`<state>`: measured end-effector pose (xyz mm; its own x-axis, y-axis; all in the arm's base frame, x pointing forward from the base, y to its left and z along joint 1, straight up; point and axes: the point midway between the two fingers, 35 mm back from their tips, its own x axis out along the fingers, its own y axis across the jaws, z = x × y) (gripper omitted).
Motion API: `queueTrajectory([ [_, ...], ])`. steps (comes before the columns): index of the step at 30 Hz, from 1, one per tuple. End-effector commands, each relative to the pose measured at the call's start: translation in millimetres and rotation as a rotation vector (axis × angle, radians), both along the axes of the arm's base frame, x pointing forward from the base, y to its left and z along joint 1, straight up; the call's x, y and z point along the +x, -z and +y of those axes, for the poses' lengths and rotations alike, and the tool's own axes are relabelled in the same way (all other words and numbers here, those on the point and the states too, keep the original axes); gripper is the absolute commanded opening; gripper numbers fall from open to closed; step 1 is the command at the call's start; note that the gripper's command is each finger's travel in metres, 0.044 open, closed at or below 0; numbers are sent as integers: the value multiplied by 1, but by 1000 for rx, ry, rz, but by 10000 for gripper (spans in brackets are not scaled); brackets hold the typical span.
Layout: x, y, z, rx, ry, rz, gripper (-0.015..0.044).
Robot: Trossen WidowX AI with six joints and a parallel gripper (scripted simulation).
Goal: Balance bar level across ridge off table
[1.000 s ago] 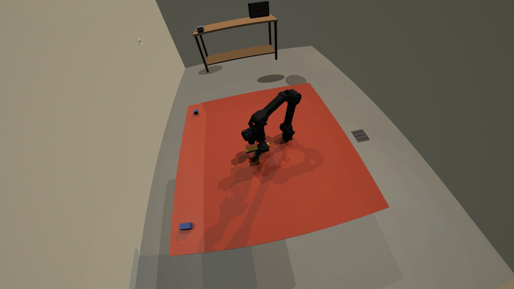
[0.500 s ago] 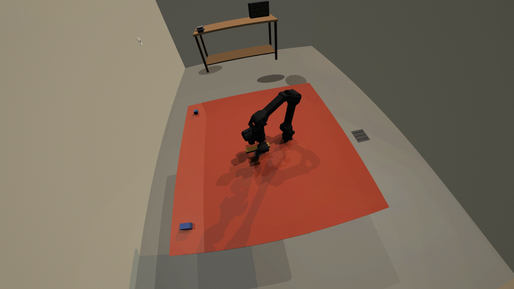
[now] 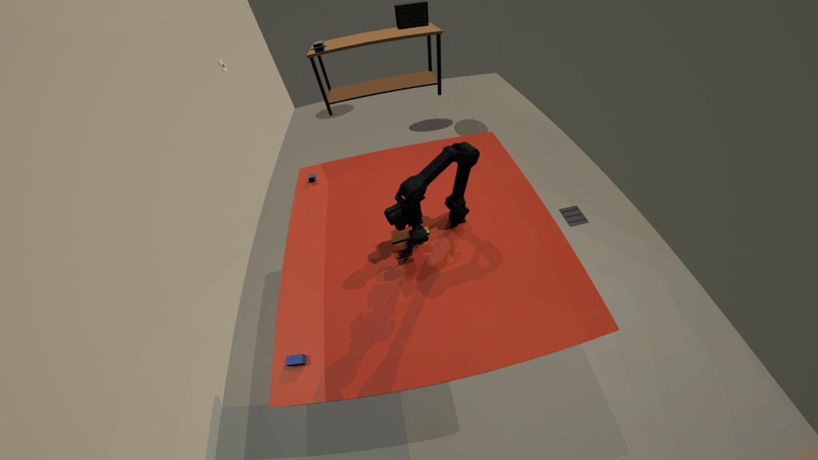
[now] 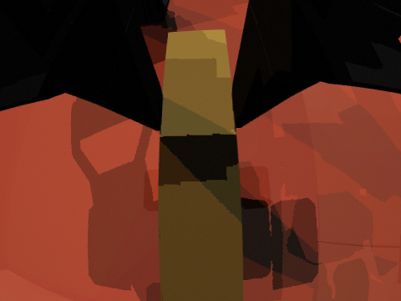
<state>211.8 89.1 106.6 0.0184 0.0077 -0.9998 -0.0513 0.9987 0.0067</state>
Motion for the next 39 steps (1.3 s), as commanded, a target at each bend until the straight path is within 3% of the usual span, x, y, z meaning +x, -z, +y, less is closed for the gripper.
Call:
queueTrajectory([
  [1,0,1,0,0,3,0,0],
  [39,0,4,0,0,3,0,0],
])
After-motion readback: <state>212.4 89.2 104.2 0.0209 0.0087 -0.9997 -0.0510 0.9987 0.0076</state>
